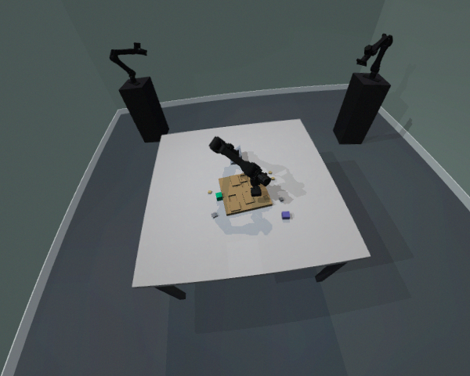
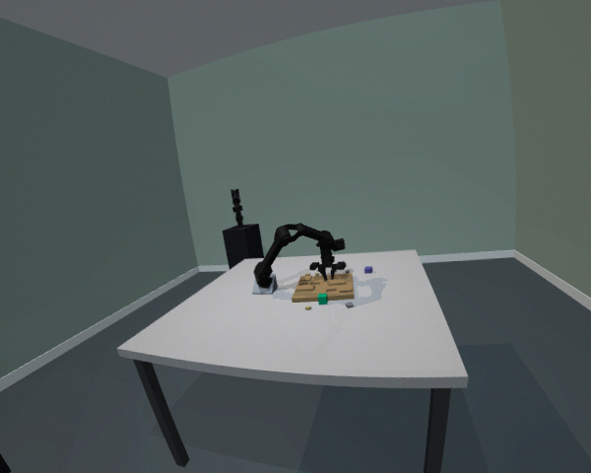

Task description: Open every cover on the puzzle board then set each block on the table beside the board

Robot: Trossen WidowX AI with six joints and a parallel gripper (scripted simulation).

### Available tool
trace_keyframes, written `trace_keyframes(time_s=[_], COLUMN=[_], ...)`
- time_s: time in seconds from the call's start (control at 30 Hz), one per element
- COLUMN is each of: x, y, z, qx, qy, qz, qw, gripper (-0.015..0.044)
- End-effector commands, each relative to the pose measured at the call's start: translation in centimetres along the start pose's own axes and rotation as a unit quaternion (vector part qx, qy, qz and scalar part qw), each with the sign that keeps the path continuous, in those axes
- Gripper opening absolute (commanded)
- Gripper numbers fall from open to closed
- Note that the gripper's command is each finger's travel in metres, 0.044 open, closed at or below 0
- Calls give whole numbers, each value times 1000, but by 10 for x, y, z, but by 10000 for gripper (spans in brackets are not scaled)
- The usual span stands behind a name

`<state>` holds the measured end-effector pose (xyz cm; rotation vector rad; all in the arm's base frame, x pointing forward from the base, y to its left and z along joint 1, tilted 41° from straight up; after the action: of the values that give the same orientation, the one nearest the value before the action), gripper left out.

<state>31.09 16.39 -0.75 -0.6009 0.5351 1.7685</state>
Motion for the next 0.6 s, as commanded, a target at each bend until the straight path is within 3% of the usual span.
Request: trace_keyframes(time_s=[0.0, 0.33, 0.57], x=[1, 0, 0], y=[2, 0, 0], z=[-3, 0, 2], qx=[3, 0, 1], qy=[3, 0, 0], qz=[5, 0, 1], qw=[1000, 1000, 1000], gripper=[144, 84, 80])
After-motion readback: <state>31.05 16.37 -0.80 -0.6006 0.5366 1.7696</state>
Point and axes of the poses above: the point midway between the two fingers, 35 mm back from their tips, its own z axis back along the fingers, its own y axis across the jaws, x = y × z, the point moved 6 cm from there along z, back along the fingers, and after that the axes turned 12 degrees about z, right-handed, at the moved point
